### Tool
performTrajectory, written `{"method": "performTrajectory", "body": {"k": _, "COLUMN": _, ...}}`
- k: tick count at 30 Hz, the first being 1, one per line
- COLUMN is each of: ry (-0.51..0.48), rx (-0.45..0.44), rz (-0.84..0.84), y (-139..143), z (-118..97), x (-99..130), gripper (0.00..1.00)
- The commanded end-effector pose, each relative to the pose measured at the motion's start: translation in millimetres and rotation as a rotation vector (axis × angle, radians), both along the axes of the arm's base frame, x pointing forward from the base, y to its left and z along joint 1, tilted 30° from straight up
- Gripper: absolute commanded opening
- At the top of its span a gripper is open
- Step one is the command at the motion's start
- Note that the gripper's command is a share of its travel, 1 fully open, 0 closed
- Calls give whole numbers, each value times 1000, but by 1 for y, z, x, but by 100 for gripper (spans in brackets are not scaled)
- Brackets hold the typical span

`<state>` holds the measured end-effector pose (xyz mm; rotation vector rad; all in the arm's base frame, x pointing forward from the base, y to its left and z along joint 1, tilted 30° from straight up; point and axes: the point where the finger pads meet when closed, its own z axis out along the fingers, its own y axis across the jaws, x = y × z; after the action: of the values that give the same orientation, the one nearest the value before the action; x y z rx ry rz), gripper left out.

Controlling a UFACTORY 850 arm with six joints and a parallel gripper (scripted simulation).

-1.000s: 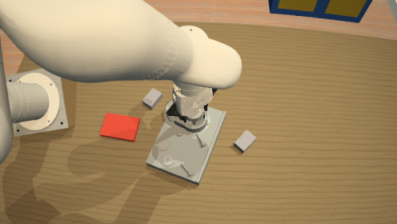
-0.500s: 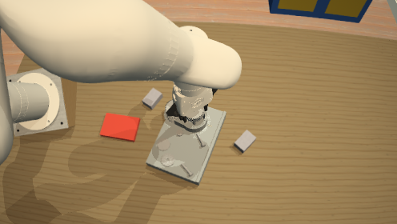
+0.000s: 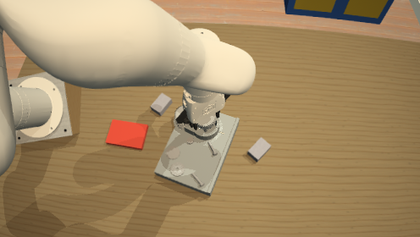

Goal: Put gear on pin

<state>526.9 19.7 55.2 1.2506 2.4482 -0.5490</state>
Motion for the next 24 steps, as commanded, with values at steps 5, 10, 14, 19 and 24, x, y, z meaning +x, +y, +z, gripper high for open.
{"method": "performTrajectory", "body": {"k": 5, "ry": -2, "rx": 0, "rz": 1, "y": 0, "z": -1, "x": 1, "gripper": 0}}
{"method": "performTrajectory", "body": {"k": 10, "ry": -2, "rx": 0, "rz": 1, "y": 0, "z": -1, "x": 1, "gripper": 0}}
{"method": "performTrajectory", "body": {"k": 14, "ry": -2, "rx": 0, "rz": 1, "y": -1, "z": -1, "x": 1, "gripper": 0}}
{"method": "performTrajectory", "body": {"k": 19, "ry": -2, "rx": 1, "rz": 1, "y": -1, "z": -2, "x": 1, "gripper": 0}}
{"method": "performTrajectory", "body": {"k": 24, "ry": -2, "rx": 1, "rz": 1, "y": -1, "z": -2, "x": 1, "gripper": 0}}
